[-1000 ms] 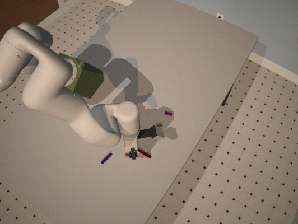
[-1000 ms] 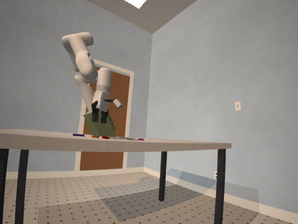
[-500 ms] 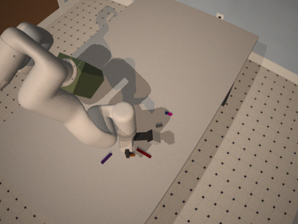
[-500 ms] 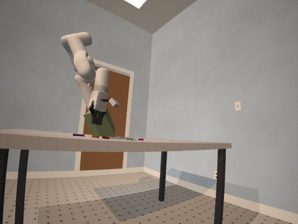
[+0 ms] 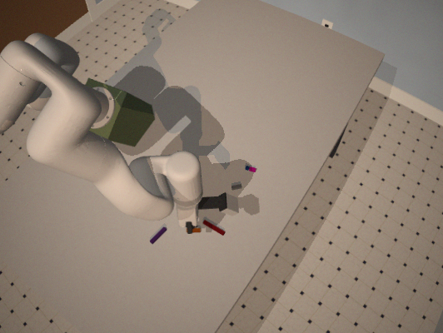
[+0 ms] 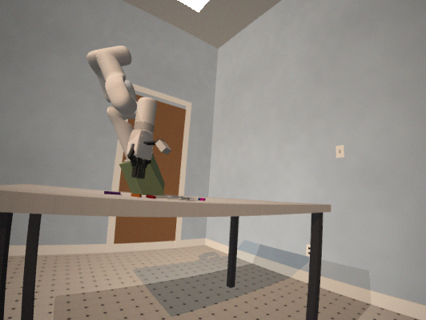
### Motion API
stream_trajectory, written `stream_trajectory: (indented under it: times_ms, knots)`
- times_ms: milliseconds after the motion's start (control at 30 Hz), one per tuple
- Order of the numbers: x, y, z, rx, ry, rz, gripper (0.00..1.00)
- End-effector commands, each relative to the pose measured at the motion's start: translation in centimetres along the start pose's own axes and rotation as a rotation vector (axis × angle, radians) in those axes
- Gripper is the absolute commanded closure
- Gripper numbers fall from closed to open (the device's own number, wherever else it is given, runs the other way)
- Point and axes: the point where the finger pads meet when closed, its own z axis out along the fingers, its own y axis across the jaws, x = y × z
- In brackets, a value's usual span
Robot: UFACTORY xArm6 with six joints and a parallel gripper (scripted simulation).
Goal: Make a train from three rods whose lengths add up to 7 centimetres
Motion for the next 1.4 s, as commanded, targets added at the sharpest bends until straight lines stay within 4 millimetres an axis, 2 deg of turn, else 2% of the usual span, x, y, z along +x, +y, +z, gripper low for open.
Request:
stream_trajectory:
  times_ms: [0,767,1367]
  knots:
    - [0.1,0.1,-0.1,-0.002,0.003,0.001,0.76]
    - [0.1,0.1,0.1,-0.002,0.003,0.001,0.76]
    - [0.1,0.1,2.0,-0.003,0.003,0.001,0.76]
